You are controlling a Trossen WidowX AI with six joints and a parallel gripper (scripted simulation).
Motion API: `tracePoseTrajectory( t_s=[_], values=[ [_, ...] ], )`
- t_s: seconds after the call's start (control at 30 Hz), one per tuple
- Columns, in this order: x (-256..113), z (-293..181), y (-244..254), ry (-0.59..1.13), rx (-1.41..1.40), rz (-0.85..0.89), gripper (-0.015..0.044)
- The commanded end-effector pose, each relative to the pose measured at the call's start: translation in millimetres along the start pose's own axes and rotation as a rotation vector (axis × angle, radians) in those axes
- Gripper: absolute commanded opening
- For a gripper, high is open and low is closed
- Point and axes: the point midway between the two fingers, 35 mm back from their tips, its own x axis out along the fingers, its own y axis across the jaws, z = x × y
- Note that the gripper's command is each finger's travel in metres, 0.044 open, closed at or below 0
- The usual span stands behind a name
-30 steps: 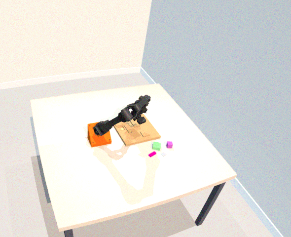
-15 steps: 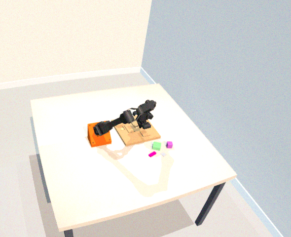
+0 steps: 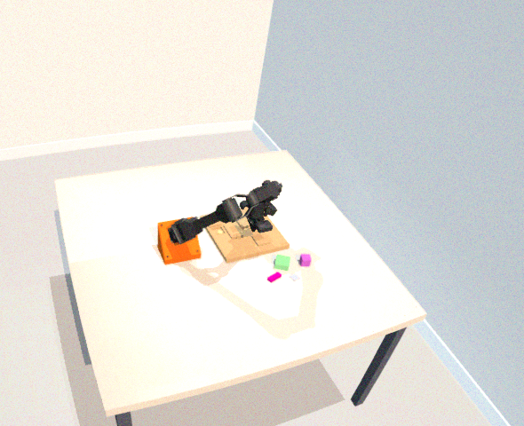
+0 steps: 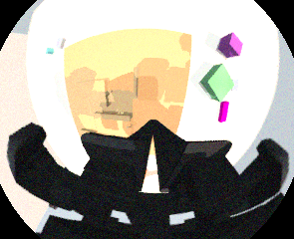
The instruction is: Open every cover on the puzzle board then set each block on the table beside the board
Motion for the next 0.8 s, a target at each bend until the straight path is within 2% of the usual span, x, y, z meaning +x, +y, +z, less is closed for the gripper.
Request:
tracePoseTrajectory(
  t_s=[0.0, 0.77],
  values=[
    [0.7, -0.2, -1.1, 0.003, 0.006, -0.004, 0.0000],
    [15.0, 0.8, -1.1, 0.003, 0.006, -0.004, 0.0000]
  ],
)
